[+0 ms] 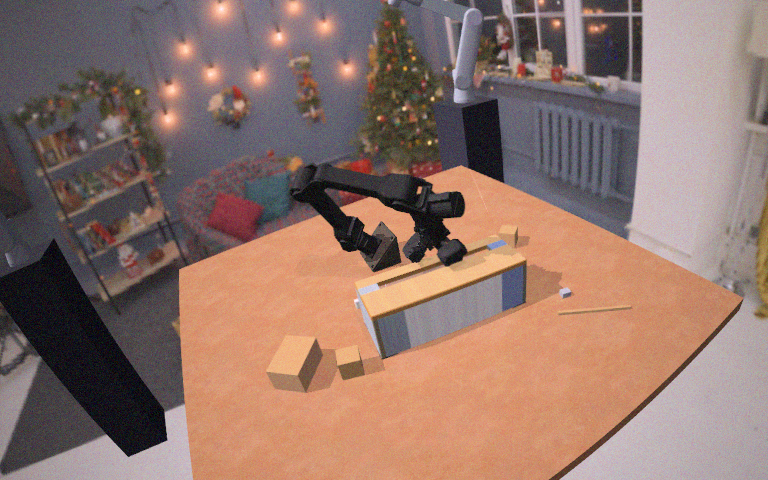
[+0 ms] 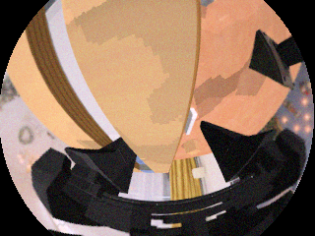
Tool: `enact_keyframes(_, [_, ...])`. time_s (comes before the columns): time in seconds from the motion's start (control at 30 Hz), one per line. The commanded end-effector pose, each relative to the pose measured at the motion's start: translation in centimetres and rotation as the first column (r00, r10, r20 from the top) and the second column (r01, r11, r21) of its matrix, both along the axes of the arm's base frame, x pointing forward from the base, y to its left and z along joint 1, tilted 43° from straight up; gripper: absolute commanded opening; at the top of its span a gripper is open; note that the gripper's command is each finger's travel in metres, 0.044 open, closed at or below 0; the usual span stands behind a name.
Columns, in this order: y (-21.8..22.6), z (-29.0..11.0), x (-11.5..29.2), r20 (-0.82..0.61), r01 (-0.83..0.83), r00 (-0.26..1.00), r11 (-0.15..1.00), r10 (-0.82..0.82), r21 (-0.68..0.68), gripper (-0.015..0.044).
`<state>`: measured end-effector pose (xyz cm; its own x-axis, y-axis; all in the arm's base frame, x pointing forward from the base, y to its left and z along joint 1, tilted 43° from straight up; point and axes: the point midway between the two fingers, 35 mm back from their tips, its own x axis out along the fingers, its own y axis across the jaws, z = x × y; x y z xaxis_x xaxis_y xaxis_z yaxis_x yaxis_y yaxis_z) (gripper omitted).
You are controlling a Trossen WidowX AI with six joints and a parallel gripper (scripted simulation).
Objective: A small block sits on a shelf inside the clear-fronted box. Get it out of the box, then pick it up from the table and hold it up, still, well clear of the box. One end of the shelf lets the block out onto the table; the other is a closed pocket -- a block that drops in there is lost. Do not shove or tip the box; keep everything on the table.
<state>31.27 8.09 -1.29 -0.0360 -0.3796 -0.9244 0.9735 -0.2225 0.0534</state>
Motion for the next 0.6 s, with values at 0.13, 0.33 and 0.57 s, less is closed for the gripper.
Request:
enact_keyframes(0.13, [0.6,-0.6,0.3,0.002,0.005,1.0,1.0,-0.005,0.004,0.04])
enact_keyframes(0.33, [1.1,-1.0,0.4,0.003,0.005,1.0,1.0,-0.005,0.004,0.04])
enact_keyframes(0.57, [1.6,-1.5,0.6,0.003,0.005,1.0,1.0,-0.005,0.005,0.04])
